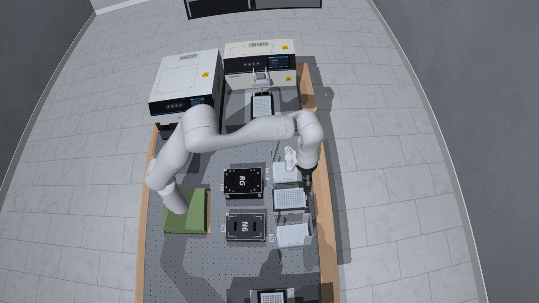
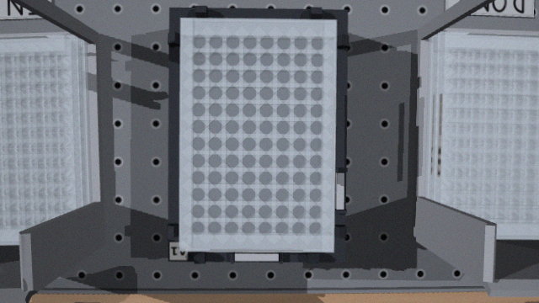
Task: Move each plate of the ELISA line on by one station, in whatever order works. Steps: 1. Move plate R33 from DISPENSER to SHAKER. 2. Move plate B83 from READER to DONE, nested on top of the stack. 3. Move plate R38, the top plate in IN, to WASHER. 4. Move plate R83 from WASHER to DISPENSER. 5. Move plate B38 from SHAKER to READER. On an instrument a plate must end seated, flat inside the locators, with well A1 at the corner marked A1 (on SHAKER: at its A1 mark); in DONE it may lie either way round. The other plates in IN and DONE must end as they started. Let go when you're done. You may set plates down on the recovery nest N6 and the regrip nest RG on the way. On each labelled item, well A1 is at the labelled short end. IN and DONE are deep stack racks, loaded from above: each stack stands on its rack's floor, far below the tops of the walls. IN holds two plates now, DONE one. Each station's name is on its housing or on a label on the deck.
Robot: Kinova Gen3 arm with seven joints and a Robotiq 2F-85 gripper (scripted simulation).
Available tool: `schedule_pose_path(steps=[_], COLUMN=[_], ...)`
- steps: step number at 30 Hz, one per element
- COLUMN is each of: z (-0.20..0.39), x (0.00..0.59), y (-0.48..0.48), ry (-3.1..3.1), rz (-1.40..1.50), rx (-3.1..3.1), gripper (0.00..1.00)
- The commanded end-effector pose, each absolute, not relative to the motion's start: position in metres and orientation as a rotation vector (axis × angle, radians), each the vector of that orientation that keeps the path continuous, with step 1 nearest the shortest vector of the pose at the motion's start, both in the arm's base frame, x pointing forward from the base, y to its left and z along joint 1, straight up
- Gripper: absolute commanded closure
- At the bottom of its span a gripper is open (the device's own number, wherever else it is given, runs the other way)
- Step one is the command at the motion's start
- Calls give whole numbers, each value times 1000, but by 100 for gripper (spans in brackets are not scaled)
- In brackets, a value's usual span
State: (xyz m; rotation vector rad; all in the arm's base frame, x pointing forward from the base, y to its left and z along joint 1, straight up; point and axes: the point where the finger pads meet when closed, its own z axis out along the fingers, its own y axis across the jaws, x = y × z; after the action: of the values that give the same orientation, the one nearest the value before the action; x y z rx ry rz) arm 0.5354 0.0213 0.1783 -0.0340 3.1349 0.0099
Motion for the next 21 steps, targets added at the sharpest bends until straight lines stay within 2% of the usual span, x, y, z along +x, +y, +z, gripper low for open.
schedule_pose_path(steps=[1, 21], z=[178, 178], x=[536, 483], y=[20, 21], ry=[3135, 3131], rz=[9, 21], rx=[-38, -22], gripper=[0, 0])
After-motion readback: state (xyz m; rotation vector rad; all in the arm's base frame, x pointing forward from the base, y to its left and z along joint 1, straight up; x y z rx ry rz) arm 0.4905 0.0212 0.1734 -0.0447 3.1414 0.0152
